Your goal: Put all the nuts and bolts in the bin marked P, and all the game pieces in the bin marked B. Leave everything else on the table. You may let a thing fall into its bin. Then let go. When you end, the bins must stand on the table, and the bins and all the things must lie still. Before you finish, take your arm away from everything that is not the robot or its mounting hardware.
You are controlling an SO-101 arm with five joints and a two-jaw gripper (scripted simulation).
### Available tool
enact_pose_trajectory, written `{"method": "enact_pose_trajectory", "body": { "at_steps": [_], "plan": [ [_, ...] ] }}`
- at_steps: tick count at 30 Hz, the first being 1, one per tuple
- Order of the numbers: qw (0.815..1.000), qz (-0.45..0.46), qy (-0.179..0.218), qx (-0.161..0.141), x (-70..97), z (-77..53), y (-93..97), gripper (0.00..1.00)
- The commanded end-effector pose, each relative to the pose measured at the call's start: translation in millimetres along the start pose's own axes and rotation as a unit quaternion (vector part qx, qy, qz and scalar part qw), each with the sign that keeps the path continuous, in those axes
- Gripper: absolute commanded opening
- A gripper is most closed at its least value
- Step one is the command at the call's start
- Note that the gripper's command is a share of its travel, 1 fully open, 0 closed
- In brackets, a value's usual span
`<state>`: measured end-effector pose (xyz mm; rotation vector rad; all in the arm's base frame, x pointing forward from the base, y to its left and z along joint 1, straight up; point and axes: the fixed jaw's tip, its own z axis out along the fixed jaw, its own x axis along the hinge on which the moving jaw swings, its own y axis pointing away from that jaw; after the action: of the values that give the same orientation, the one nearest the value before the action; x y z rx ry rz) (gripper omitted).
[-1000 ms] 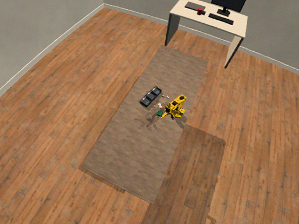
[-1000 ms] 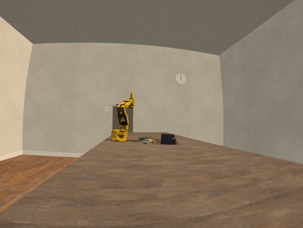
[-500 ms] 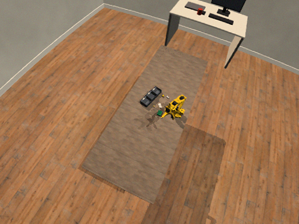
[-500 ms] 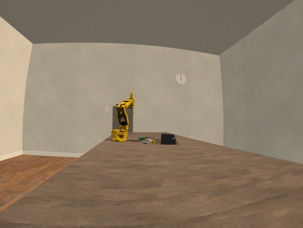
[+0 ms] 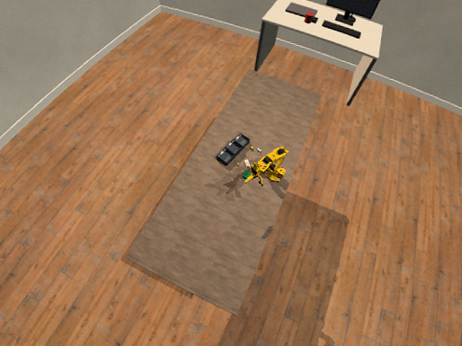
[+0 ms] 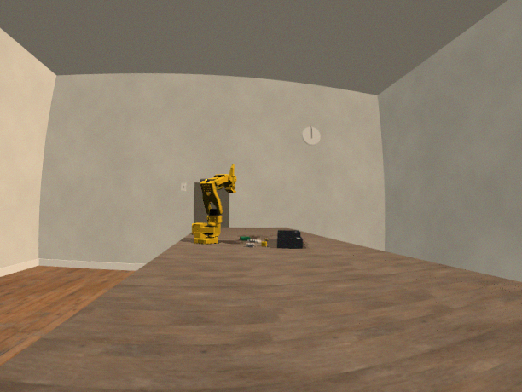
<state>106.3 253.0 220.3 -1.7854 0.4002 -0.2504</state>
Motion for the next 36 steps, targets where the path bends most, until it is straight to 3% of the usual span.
{"method": "enact_pose_trajectory", "body": {
  "at_steps": [1, 16, 36],
  "plan": [
    [1.0, 0.008, 0.01, -0.006, 5.8, -0.8, 1.2, 1.0],
    [0.995, 0.029, 0.056, -0.08, 30.2, -4.9, 31.4, 1.0],
    [0.982, 0.038, 0.088, -0.162, 47.4, -8.2, 65.6, 1.0]
  ]
}}
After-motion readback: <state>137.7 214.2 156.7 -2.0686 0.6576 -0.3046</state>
